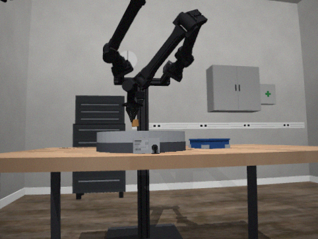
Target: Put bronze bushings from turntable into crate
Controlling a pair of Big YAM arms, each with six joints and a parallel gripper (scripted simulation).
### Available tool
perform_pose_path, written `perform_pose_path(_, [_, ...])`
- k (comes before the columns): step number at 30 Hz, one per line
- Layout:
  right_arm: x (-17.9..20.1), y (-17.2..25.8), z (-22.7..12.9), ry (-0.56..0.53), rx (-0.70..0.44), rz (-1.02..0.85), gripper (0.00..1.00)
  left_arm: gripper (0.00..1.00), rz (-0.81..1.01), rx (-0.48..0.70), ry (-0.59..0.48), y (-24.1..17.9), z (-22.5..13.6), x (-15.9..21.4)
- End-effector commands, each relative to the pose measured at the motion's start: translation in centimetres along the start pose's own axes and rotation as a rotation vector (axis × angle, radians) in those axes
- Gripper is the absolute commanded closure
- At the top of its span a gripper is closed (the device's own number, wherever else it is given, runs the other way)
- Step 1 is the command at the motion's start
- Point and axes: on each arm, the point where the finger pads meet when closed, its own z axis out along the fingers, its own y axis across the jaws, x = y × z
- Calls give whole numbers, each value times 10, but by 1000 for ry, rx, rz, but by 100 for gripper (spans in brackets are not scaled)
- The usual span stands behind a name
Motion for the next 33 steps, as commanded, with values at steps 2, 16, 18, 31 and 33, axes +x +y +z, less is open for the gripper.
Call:
perform_pose_path(2, [-33,-7,-4,-54,15,-9,0,100,-4,-7,-2,14,-2,-8])
perform_pose_path(16, [-33,-7,-4,-54,15,-9,0,100,1,-9,1,73,-5,-30])
perform_pose_path(18, [-33,-7,-4,-54,15,-9,0,100,3,-9,2,92,-6,-37])
perform_pose_path(31, [-33,-7,-4,-54,15,-9,0,100,8,-10,9,200,-11,-77])
perform_pose_path(33, [-33,-7,-4,-54,15,-9,0,100,8,-10,9,218,-12,-85])
